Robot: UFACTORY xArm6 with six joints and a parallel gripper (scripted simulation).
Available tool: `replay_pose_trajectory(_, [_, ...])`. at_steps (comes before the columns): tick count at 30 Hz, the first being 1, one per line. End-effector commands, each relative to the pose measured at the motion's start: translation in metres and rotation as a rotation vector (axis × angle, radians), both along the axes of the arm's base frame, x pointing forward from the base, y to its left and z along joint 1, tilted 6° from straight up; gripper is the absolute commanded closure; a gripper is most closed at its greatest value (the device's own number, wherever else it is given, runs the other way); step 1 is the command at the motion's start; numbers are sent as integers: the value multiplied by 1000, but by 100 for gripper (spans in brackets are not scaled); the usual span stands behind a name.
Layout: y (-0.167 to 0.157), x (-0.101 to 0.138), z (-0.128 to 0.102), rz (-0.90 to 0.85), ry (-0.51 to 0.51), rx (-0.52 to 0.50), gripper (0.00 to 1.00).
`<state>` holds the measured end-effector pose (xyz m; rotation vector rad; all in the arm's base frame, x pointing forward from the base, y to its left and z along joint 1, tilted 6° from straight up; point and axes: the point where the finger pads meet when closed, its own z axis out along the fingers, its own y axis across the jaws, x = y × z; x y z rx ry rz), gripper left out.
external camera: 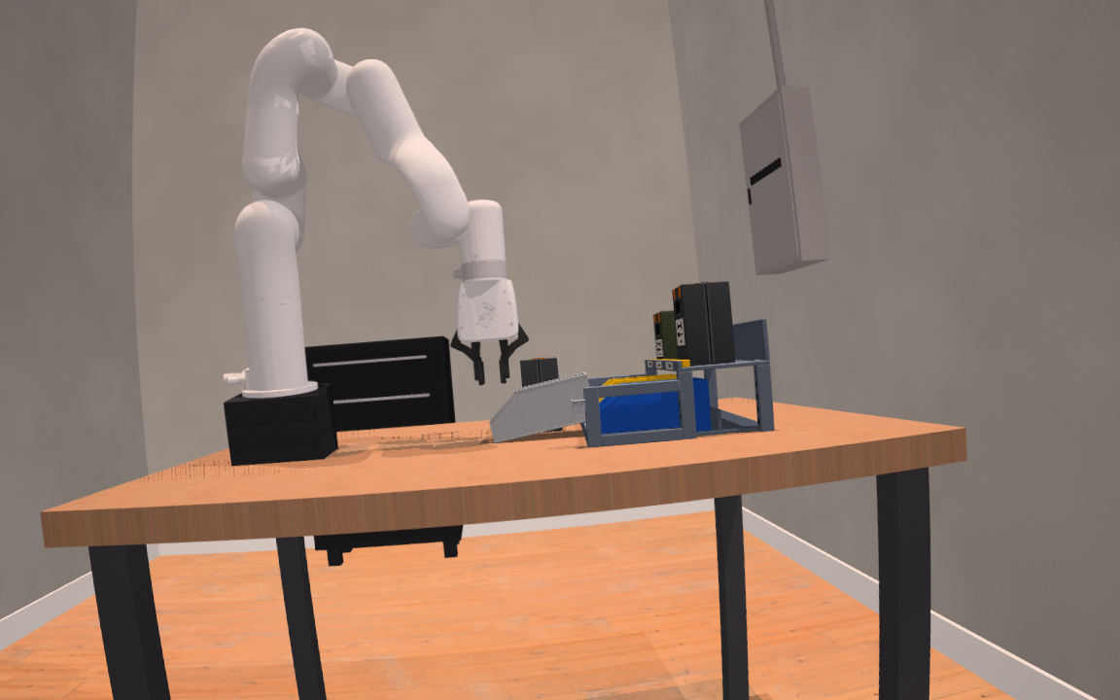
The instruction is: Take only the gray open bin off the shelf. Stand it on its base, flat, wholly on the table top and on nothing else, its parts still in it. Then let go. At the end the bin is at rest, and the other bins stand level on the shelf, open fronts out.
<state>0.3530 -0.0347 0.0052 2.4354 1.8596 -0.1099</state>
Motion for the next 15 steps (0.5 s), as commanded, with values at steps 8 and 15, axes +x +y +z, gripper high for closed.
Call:
replay_pose_trajectory(8, [-8,38,15,0,-3,0,67])
replay_pose_trajectory(15, [-8,38,15,0,-3,0,67])
